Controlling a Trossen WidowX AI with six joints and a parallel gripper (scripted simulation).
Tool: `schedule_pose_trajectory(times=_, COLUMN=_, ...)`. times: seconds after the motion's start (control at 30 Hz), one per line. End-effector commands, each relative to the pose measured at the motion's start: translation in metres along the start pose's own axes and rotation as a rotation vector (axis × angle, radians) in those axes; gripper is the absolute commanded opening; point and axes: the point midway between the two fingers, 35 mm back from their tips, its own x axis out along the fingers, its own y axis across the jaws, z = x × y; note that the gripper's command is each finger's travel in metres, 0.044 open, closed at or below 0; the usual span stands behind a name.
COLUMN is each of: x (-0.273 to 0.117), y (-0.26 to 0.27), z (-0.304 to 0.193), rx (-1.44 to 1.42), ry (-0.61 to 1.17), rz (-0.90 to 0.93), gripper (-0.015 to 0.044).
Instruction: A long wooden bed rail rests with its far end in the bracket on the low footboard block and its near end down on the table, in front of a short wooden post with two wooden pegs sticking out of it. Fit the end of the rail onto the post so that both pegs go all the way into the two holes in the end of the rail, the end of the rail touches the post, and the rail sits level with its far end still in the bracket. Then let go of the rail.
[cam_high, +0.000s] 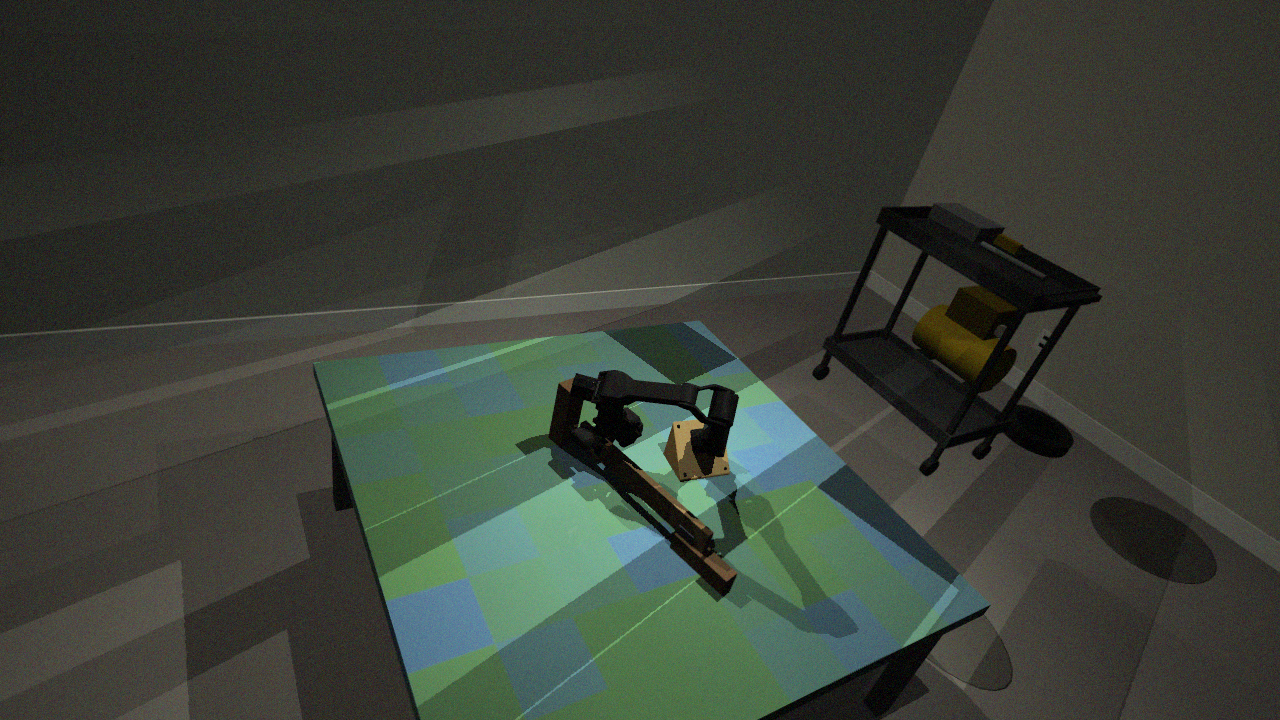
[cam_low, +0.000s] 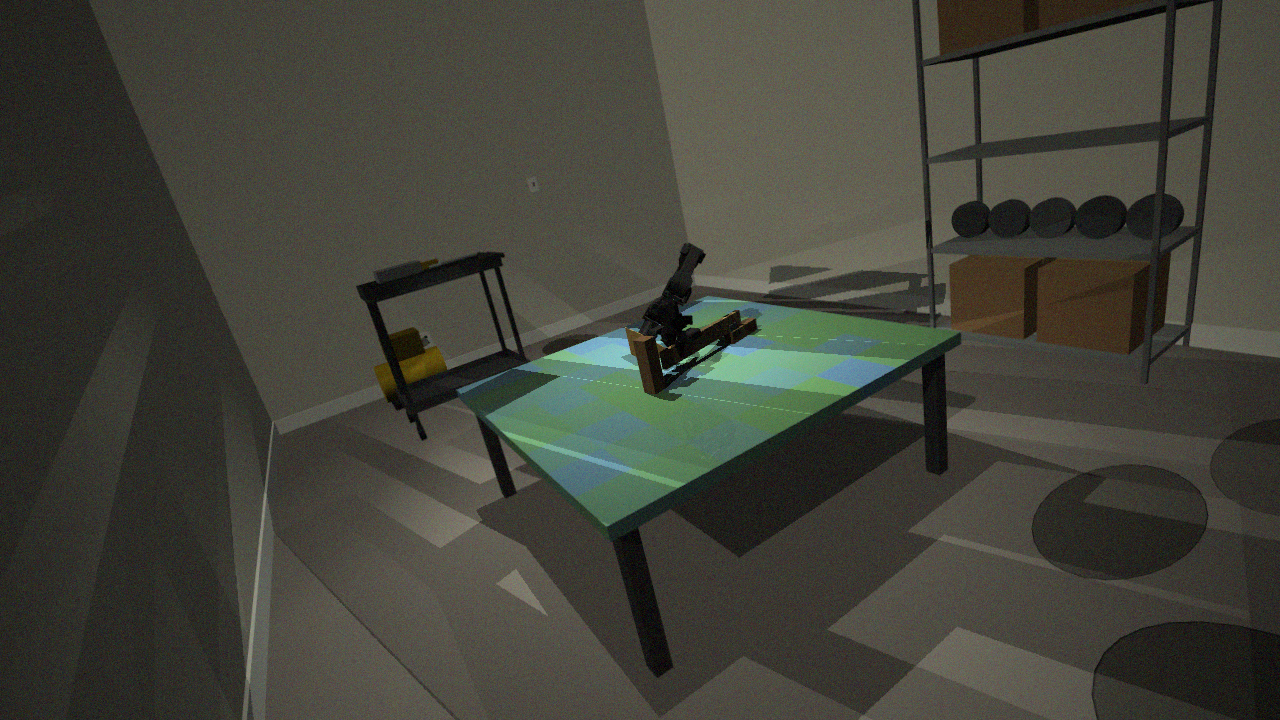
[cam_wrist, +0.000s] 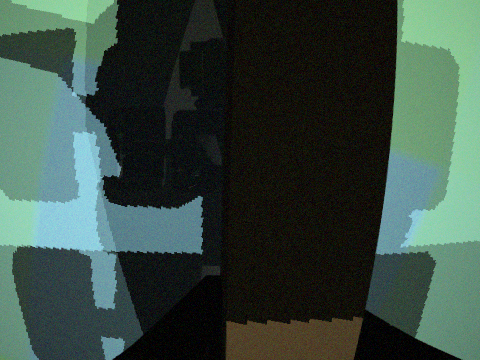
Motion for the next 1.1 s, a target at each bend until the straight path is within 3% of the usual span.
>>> schedule_pose_trajectory(times=0.0, x=-0.0025, y=-0.0015, z=-0.0032, rx=-0.003, ry=0.007, rz=-0.005, gripper=0.0000)
schedule_pose_trajectory(times=1.07, x=-0.0024, y=-0.0013, z=-0.0127, rx=-0.003, ry=0.007, rz=-0.005, gripper=0.0000)
